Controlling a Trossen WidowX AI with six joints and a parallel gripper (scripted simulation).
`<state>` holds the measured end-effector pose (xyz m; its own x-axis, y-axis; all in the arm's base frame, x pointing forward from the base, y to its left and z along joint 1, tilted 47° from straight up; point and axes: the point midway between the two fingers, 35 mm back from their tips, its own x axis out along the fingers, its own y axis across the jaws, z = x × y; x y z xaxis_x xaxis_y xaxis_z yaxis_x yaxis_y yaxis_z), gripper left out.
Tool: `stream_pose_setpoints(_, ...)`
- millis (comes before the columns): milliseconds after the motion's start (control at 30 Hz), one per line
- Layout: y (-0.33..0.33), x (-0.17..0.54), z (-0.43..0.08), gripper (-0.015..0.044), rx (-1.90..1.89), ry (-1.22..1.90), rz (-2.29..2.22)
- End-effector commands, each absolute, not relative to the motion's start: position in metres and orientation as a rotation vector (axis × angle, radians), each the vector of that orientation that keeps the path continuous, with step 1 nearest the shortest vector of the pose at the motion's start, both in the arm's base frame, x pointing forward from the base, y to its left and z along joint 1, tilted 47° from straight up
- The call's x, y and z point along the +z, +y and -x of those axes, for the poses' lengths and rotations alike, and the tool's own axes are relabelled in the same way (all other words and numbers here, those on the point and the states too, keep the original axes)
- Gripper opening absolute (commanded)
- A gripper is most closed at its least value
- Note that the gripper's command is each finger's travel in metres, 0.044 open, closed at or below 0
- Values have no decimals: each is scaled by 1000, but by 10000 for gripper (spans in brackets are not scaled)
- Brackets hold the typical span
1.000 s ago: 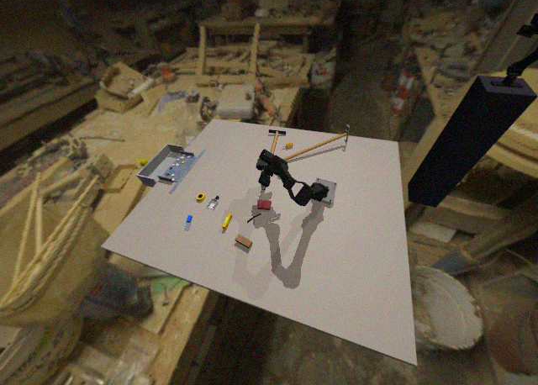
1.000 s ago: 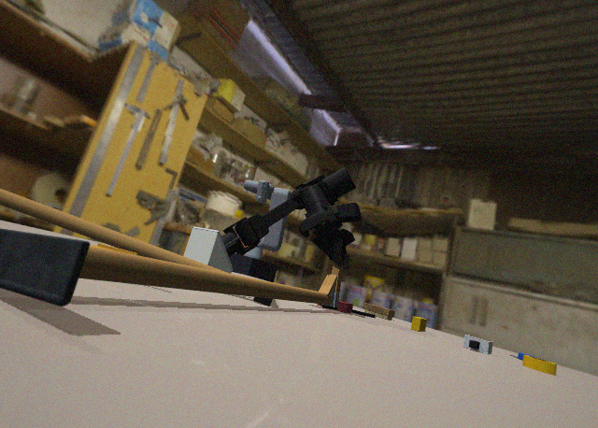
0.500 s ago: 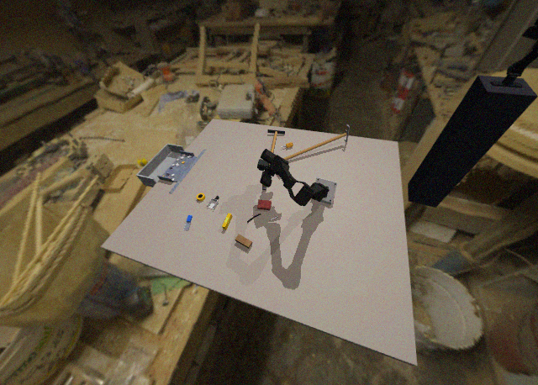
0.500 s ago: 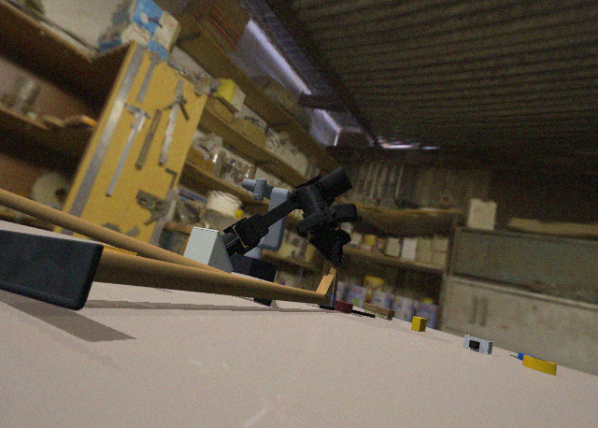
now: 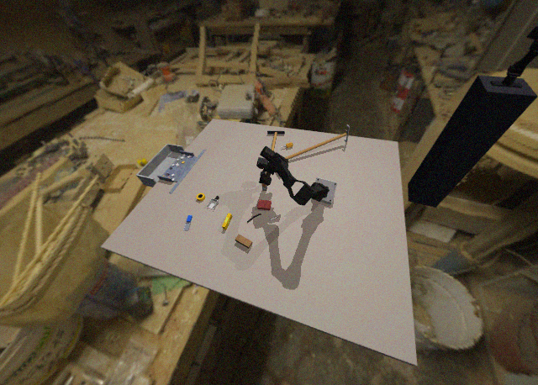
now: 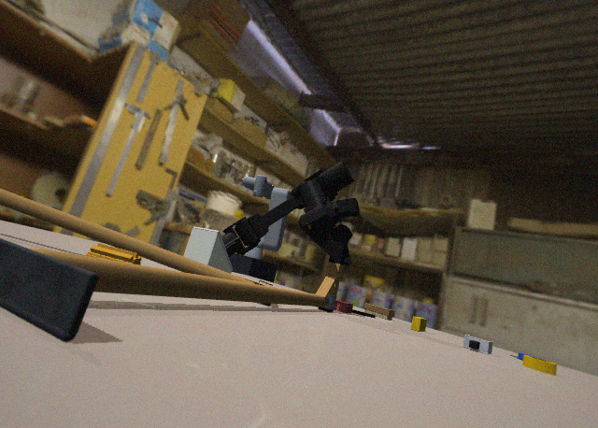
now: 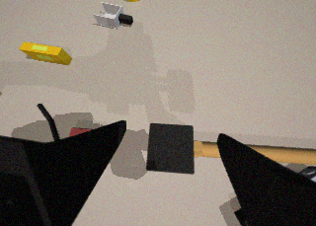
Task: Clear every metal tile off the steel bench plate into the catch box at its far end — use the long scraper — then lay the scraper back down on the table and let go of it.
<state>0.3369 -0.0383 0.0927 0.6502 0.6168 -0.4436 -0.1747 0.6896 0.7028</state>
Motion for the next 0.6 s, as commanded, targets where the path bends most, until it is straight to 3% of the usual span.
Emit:
stream_pose_setpoints(0,-47,101,-340,440,505,728,-660)
stream_pose_setpoints(567,-79,134,-340,440,549,701,-639)
